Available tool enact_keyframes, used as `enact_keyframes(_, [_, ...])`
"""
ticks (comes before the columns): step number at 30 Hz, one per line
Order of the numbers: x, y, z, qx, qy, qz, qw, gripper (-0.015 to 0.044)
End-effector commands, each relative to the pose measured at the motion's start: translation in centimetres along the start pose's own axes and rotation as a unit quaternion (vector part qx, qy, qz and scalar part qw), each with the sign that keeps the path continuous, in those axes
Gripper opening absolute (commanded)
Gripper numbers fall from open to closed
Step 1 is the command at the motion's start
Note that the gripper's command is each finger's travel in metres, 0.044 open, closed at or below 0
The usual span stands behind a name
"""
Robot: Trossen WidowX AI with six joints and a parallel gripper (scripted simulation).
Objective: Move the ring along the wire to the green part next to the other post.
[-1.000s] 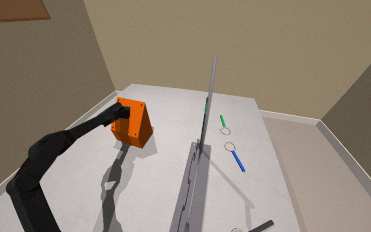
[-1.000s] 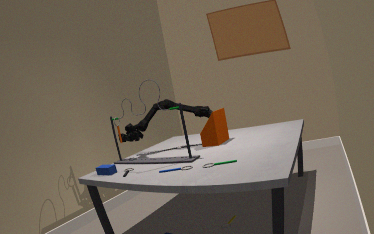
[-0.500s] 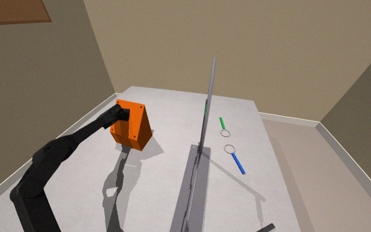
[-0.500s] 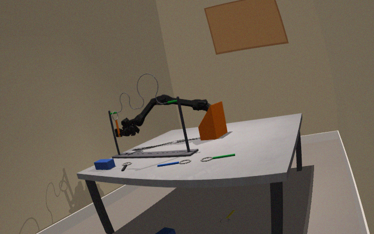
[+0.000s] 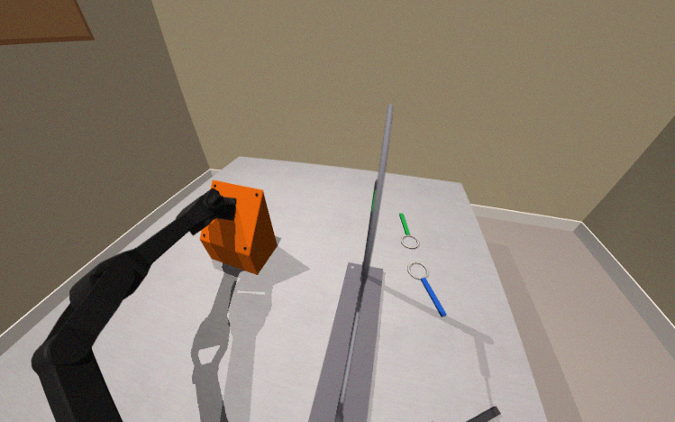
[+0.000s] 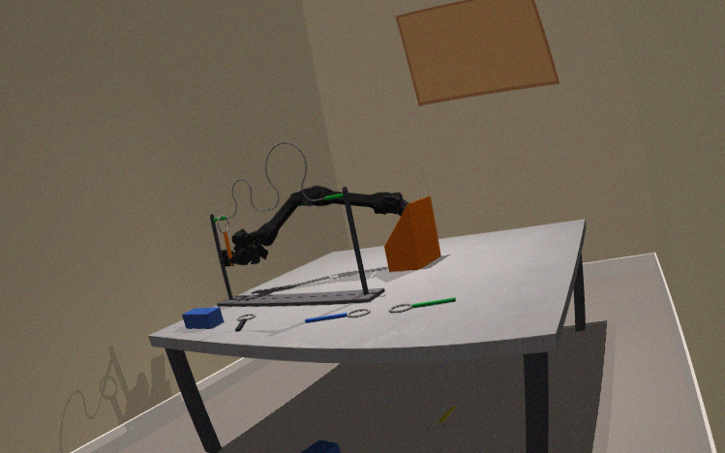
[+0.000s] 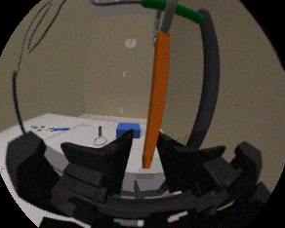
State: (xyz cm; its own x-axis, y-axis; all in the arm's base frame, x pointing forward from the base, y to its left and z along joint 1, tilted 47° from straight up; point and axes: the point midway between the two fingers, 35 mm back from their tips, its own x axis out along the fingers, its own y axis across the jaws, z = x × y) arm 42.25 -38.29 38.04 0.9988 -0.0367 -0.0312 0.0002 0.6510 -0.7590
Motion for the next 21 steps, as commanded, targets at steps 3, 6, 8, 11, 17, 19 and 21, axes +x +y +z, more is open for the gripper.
enact_keyframes(3, [0.04, -0.12, -0.09, 0.002, 0.002, -0.002, 1.000, 0.0160])
enact_keyframes(6, [0.04, -0.12, -0.09, 0.002, 0.002, -0.002, 1.000, 0.0160])
enact_keyframes(8, [0.04, -0.12, -0.09, 0.002, 0.002, -0.002, 1.000, 0.0160])
enact_keyframes(11, [0.04, -0.12, -0.09, 0.002, 0.002, -0.002, 1.000, 0.0160])
enact_keyframes(17, [0.03, -0.10, -0.01, -0.001, 0.000, -0.001, 1.000, 0.0134])
enact_keyframes(19, [0.03, -0.10, -0.01, -0.001, 0.000, -0.001, 1.000, 0.0081])
enact_keyframes(21, [0.03, -0.10, -0.01, -0.001, 0.000, -0.001, 1.000, 0.0029])
